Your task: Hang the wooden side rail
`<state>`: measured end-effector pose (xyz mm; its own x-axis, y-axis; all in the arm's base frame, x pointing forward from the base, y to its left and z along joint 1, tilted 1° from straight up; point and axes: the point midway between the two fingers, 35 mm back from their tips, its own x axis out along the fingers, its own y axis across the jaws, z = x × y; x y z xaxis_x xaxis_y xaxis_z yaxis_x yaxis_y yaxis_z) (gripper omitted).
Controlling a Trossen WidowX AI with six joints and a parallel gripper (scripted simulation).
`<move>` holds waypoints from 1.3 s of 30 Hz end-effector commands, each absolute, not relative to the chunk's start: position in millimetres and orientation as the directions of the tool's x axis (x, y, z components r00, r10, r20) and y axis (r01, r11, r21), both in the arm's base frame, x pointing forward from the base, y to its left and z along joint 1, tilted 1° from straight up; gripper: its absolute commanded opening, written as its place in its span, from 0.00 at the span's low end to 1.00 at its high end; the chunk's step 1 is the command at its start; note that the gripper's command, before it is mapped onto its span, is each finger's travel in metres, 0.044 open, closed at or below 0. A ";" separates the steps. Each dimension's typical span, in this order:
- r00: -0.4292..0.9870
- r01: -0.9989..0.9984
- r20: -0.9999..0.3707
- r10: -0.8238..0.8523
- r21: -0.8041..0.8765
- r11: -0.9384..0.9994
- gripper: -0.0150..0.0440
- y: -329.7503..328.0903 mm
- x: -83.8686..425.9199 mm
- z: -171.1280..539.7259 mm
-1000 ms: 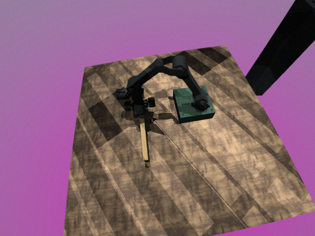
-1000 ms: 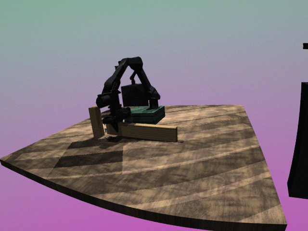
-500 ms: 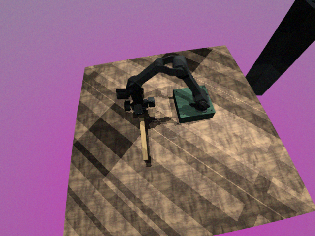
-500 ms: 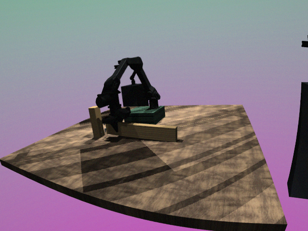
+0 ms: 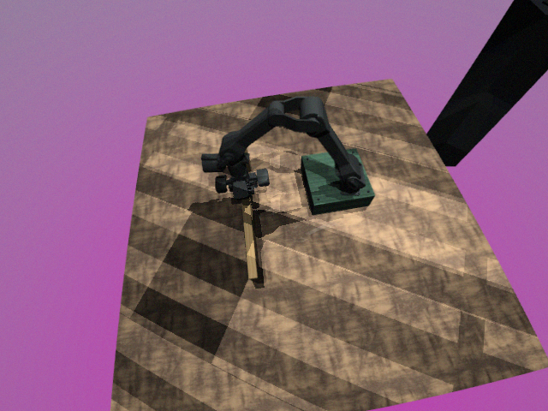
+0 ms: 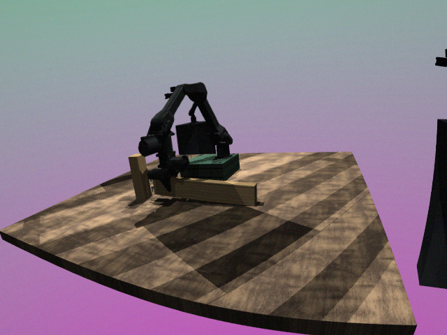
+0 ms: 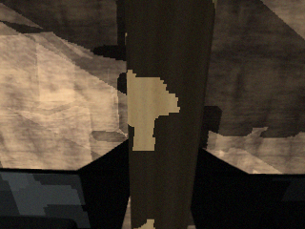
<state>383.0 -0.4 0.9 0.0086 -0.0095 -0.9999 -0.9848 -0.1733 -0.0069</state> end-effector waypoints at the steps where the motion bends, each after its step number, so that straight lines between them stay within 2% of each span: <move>1: 0.019 -0.985 -1.000 -0.010 -0.017 -0.169 0.25 -1.9 386.6 2.8; 39: 0.019 -0.985 -1.000 -0.011 -0.017 -0.169 0.25 -6.3 385.0 0.8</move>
<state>383.5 -3.9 -1.4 0.0119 -0.0038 -0.9999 -0.9853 -0.1707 -0.0111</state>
